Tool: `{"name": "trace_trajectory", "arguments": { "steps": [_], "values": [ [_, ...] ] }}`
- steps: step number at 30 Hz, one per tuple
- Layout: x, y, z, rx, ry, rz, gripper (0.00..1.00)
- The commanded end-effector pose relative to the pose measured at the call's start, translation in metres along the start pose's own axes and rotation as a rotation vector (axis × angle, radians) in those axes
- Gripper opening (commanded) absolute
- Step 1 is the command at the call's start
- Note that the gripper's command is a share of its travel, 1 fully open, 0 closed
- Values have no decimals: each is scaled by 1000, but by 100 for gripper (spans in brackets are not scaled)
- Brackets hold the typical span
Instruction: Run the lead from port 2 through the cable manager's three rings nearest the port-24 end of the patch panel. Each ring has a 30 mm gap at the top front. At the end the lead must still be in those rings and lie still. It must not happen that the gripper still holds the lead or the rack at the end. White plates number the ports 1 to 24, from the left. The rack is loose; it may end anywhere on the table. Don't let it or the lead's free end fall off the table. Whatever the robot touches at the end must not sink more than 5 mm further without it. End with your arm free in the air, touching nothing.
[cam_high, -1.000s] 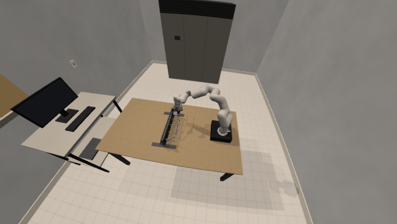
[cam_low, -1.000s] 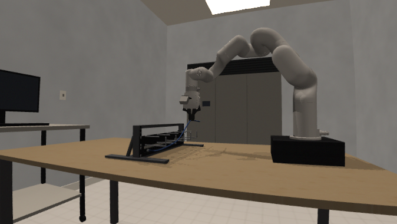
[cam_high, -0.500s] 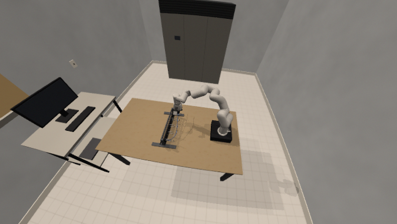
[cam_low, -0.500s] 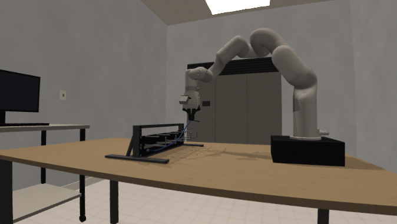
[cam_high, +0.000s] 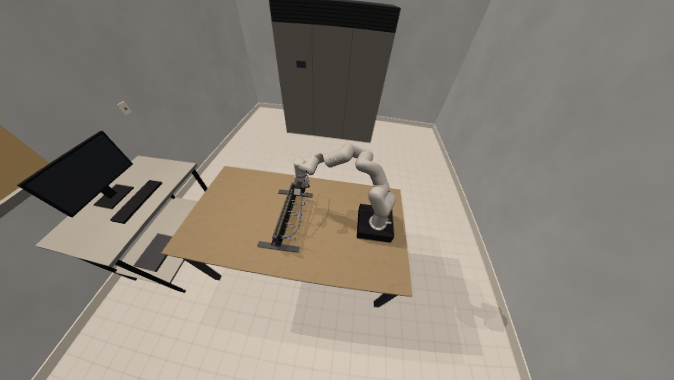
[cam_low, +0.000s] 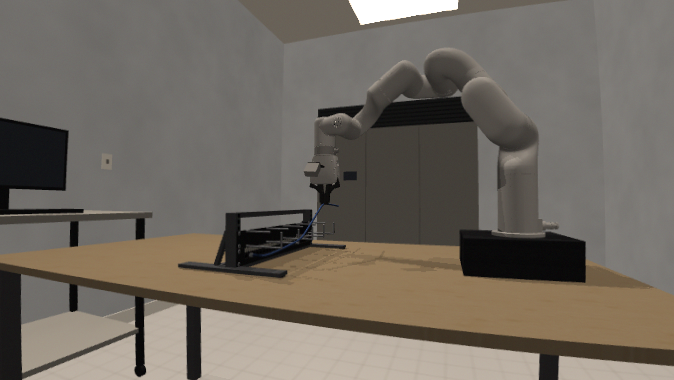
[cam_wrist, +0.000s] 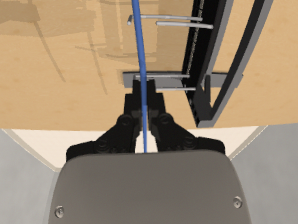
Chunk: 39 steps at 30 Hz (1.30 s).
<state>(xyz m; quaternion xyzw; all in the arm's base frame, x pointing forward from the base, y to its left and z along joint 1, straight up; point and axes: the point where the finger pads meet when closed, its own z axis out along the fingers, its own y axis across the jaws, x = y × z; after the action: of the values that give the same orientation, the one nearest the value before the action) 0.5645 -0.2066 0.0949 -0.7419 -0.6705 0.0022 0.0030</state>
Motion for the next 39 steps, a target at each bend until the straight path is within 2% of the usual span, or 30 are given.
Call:
{"name": "trace_trajectory", "arguments": {
  "steps": [1,20,39],
  "values": [
    [-2,2,-3,-7,-4,2,0],
    [-2,2,-1,-7,-4,2,0],
    [-2,2,18,-7,-4,2,0]
  ]
}}
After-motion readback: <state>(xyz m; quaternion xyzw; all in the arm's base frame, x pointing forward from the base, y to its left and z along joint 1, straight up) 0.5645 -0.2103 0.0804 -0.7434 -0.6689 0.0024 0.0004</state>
